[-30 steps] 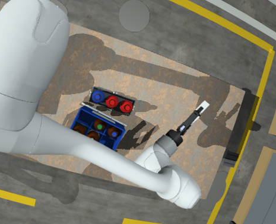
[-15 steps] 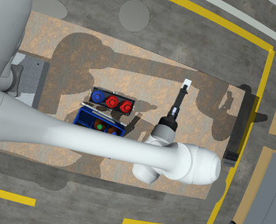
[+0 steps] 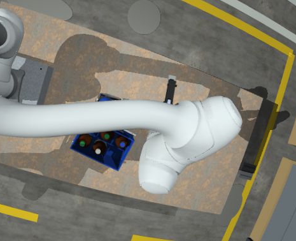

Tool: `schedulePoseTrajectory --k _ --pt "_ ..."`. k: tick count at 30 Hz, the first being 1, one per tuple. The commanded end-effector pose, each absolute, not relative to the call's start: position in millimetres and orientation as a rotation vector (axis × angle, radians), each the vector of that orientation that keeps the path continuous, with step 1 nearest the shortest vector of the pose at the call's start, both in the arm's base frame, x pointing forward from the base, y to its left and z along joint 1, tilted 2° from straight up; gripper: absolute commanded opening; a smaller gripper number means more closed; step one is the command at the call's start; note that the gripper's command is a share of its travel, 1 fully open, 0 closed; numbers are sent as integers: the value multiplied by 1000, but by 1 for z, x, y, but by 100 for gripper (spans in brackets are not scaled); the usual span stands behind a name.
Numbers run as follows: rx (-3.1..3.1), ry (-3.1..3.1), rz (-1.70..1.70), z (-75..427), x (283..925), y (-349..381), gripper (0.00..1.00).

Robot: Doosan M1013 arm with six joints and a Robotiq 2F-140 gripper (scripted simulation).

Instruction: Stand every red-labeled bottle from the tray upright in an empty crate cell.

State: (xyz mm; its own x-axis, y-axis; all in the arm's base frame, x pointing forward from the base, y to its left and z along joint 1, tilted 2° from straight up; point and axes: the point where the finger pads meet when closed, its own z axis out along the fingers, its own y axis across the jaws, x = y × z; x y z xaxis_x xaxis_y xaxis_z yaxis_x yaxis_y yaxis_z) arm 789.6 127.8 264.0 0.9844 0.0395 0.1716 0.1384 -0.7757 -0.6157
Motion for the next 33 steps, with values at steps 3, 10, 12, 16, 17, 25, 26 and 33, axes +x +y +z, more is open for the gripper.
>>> schedulePoseTrajectory --k 3,10,12,16,17,25,26,33 --pt "-2620 -128 -100 269 747 107 100" --pt "-2800 -107 -34 281 708 74 100" --pt "-2800 -107 -34 281 708 74 100" --pt "-2976 -63 -1 299 676 38 100" --pt "-2976 -63 -1 299 676 38 100" --pt "-3137 181 6 302 648 -27 100" --pt "-3137 181 6 302 648 -27 100" --pt "-3101 510 18 264 638 -76 100"
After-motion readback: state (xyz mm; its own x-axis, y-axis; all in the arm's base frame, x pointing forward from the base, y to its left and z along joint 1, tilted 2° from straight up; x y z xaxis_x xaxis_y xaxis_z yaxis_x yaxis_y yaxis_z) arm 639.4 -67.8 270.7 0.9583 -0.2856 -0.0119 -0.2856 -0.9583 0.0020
